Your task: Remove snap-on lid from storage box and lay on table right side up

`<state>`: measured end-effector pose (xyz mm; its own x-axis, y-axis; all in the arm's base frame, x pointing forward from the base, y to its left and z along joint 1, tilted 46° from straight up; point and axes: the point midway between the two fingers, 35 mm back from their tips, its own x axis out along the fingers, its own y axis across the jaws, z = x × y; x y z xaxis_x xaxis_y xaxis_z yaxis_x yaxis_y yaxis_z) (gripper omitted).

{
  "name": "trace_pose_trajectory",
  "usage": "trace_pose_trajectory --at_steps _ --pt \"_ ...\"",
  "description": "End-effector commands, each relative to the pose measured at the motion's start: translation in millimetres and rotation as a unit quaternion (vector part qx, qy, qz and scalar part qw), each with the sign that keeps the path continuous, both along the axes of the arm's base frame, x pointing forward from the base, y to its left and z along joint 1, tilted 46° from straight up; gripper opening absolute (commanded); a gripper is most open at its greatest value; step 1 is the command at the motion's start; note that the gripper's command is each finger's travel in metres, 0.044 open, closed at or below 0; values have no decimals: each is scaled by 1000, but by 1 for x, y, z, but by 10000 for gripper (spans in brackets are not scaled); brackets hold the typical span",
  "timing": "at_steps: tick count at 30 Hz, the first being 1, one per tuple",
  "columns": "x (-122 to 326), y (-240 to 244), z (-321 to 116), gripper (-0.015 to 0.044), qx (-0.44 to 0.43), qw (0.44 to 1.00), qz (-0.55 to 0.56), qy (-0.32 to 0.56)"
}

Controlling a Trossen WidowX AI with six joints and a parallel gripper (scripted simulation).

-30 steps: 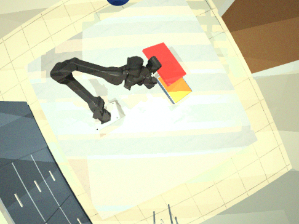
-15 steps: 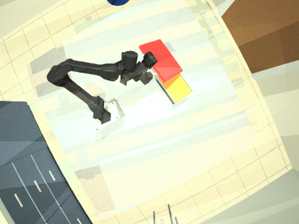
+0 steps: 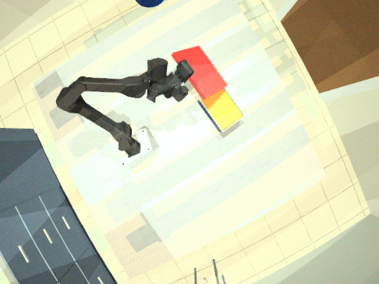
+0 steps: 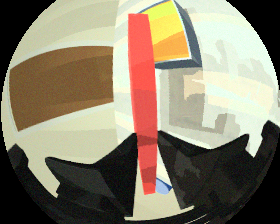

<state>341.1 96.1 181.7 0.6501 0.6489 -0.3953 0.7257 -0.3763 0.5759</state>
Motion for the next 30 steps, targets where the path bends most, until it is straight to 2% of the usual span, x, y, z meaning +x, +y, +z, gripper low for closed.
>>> trace_pose_trajectory --at_steps 1,30 --pt "-1 3 13 0 0 1000 -6 -10" --pt "-20 40 54 0 1 1000 -6 -10"
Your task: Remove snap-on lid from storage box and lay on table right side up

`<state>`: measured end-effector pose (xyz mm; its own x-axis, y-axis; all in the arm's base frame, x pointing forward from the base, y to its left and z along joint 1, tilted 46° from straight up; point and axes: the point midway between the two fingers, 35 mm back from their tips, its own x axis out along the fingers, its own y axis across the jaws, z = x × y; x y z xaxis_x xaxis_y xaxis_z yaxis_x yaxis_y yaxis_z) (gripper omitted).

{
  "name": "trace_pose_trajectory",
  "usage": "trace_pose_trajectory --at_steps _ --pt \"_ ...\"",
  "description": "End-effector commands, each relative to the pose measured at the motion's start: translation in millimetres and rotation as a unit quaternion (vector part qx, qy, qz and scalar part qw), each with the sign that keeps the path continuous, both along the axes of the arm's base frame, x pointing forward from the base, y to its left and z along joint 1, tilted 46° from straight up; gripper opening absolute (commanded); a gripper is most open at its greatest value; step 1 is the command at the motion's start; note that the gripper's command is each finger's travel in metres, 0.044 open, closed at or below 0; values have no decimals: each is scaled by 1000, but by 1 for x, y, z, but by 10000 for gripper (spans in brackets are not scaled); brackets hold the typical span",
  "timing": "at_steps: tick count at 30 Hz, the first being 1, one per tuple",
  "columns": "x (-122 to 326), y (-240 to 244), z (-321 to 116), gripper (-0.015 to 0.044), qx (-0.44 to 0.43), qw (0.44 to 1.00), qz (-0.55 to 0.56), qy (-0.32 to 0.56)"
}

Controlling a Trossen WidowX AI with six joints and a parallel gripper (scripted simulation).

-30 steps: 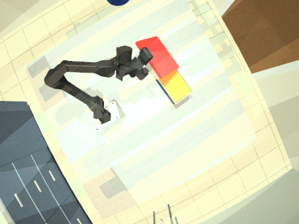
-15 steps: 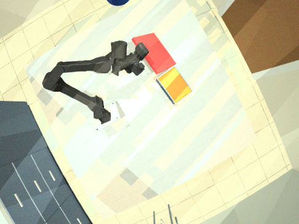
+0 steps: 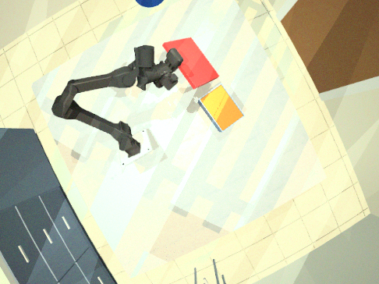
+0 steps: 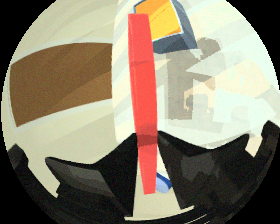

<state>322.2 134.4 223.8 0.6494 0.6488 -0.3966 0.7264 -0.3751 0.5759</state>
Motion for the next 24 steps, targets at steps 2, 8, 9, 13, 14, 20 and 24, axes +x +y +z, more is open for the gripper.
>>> trace_pose_trajectory --at_steps 2,8,9,13,14,20,24 --pt "-3 4 15 0 2 1000 -6 -10" --pt "-7 12 23 0 2 1000 -6 -10" --pt "-7 13 25 0 2 1000 -6 -10" --pt "-10 18 30 0 2 1000 -6 -10" --pt "-11 19 32 0 2 1000 -6 -10" --pt "-14 27 40 0 3 1000 -6 -11" --pt "-17 32 46 0 3 1000 -6 -11"
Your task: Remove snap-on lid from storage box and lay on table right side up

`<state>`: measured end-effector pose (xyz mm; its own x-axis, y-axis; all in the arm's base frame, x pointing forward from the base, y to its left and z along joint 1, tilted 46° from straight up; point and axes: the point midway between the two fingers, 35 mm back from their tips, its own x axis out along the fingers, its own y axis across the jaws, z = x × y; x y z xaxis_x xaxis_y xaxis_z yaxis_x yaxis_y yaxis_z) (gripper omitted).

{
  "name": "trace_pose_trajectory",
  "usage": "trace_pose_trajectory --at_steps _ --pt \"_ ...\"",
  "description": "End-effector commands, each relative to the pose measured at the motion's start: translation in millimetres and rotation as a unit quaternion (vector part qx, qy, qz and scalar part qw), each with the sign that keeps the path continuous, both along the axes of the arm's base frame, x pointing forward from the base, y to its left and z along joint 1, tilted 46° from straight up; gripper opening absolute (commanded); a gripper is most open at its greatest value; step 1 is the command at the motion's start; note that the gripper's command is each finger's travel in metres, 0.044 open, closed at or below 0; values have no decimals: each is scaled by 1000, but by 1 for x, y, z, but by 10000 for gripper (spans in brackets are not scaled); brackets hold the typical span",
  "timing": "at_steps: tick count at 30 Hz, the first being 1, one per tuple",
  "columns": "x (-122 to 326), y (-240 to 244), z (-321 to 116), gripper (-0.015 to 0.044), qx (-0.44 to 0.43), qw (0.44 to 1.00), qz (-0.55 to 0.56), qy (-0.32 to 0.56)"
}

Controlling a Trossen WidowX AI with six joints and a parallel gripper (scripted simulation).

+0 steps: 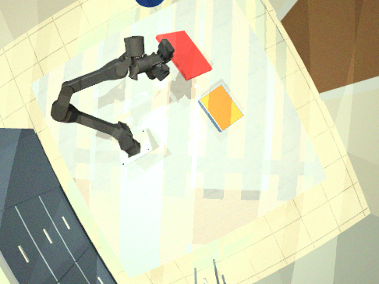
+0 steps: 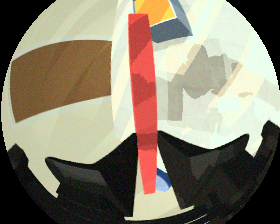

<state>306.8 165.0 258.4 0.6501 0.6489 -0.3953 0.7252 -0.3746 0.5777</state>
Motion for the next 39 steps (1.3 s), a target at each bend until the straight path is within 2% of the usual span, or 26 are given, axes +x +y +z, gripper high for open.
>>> trace_pose_trajectory --at_steps 1,39 --pt "-2 3 13 0 3 1000 -7 -10" --pt "-8 25 -5 0 4 1000 -7 -10"
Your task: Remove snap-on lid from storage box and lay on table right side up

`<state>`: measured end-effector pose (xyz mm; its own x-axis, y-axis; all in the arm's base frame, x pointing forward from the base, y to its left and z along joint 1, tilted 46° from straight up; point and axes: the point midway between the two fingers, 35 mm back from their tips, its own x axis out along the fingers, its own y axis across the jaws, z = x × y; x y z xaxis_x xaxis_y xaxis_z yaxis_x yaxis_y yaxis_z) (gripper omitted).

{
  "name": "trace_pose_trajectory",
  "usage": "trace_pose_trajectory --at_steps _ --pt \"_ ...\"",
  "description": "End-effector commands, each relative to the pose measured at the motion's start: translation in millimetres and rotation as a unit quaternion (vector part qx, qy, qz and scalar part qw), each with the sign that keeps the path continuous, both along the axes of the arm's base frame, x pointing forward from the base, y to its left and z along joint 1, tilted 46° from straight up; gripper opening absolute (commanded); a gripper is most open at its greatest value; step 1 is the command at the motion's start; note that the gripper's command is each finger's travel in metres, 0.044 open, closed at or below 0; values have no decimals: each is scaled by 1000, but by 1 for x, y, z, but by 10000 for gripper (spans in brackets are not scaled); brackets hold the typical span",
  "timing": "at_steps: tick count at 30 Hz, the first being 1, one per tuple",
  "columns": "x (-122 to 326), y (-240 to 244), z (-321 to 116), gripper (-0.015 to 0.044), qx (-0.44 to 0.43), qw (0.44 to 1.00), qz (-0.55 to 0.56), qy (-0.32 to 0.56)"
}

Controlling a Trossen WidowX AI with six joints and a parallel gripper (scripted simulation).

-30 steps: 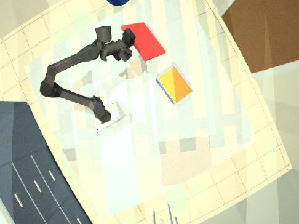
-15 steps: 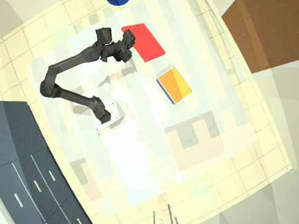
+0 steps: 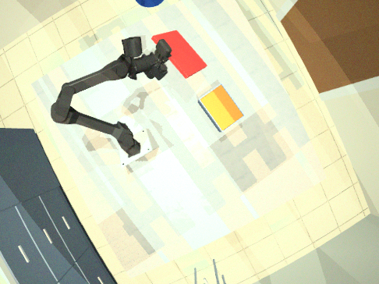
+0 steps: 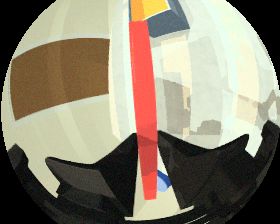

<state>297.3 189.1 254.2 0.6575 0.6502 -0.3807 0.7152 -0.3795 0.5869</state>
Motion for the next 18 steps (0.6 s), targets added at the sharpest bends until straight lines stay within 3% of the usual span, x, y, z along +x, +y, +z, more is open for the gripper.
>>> trace_pose_trajectory --at_steps 1,18 --pt "1 1 -1 0 1 1000 -6 -2" --pt "0 11 -10 0 2 1000 -6 -2"
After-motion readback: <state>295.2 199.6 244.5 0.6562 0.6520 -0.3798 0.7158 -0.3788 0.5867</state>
